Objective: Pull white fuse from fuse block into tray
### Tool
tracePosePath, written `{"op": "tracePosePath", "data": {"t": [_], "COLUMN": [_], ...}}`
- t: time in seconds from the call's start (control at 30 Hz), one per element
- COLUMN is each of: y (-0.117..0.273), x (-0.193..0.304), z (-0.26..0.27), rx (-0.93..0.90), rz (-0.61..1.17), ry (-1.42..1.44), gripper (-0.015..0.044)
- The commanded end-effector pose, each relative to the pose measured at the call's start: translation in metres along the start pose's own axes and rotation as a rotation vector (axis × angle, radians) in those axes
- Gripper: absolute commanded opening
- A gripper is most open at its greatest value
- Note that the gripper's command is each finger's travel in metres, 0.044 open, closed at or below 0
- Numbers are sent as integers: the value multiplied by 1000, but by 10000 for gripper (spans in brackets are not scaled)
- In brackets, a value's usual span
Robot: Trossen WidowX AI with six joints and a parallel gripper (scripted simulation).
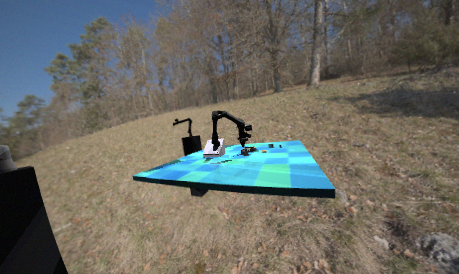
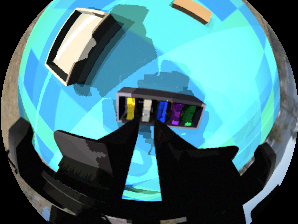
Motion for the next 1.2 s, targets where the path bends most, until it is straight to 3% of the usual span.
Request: {"op": "tracePosePath", "data": {"t": [0.0,1.17], "y": [-4,-32], "x": [0,0], "z": [0,1], "rx": [5,6], "rz": [0,0], "ry": [4,4], "gripper": [74,74]}}
Point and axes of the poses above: the point midway between the two fingers, 35 mm back from their tips, its own y axis back along the fingers, its own z axis across the jaws, x = y × z, the point moved 6 cm from there along y, back along the fingers, and after that the axes turned 11 degrees about -y, right-handed, at the moved point
